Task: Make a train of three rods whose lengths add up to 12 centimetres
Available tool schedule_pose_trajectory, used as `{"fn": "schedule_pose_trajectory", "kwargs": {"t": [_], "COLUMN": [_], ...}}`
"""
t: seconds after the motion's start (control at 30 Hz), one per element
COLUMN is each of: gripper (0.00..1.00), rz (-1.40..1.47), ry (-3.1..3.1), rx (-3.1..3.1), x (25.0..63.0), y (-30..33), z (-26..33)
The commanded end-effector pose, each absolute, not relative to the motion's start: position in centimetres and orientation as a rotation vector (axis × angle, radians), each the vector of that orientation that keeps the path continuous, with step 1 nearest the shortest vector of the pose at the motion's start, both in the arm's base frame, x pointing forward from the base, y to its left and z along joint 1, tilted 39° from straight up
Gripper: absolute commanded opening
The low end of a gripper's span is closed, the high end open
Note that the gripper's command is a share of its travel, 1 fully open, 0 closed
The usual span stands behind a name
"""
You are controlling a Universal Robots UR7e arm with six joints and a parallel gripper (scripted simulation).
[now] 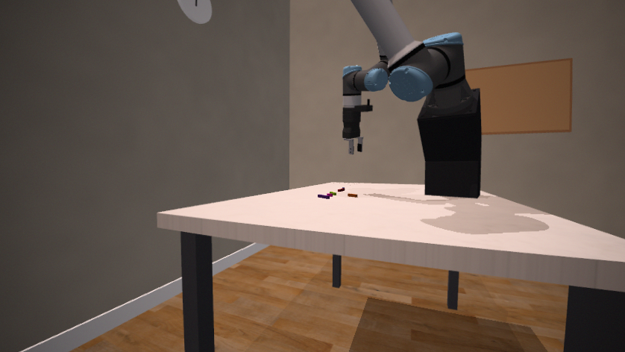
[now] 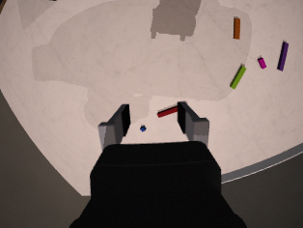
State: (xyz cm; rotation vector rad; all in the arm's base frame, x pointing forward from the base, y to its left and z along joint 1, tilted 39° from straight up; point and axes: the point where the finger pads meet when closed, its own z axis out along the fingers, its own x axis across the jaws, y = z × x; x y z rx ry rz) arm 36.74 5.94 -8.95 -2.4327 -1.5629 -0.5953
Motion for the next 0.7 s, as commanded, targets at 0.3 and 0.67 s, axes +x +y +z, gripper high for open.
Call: {"fn": "schedule_pose_trajectory", "kwargs": {"t": [0.3, 0.67], "gripper": [1.0, 1.0], "rz": [-0.526, -0.417], "ry": [-0.993, -0.609], "rx": [-2.523, -2.523], "x": [37.7, 38.1], "y": [12.5, 16.9], "z": [-9.2, -9.2]}}
